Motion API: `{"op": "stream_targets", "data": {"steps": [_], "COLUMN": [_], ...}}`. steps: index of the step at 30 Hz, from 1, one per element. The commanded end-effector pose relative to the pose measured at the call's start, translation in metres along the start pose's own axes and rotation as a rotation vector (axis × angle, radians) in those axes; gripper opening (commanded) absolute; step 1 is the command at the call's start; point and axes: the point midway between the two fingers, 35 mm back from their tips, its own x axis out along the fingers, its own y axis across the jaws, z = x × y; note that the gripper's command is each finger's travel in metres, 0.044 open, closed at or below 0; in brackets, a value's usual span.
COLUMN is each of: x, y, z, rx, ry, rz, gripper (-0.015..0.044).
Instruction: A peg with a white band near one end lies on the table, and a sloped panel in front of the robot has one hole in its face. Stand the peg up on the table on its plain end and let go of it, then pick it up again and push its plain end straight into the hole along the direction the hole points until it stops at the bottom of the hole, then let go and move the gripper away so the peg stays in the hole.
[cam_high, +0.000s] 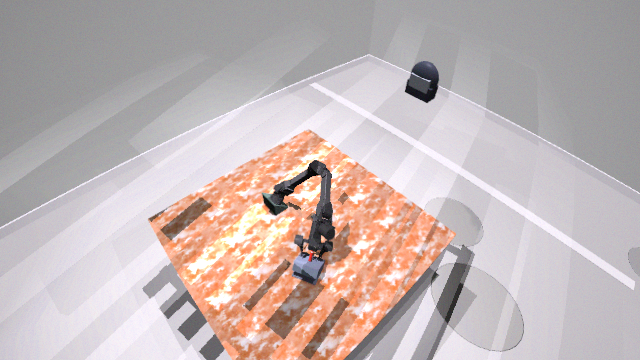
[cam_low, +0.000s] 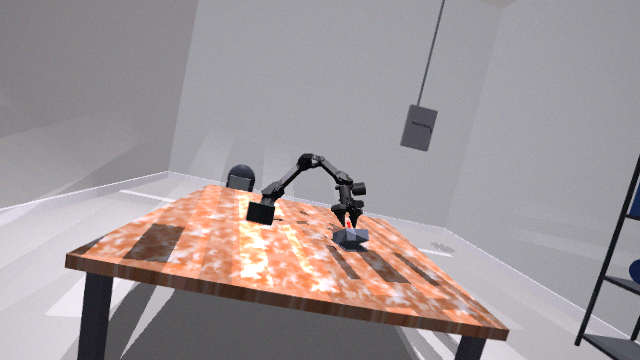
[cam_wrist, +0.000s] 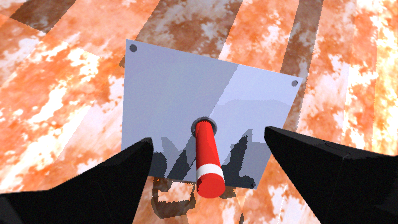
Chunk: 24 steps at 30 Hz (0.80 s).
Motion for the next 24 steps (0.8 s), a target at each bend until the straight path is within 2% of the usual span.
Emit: {"op": "stream_targets", "data": {"steps": [1,24], "x": [-0.009,-0.067], "y": [0.002,0.001], "z": [0.002,0.003], "rx": [-0.004,0.003], "ry": [-0.006,-0.003], "rz": [0.003,-0.007], "gripper": [0.044,0.044]}}
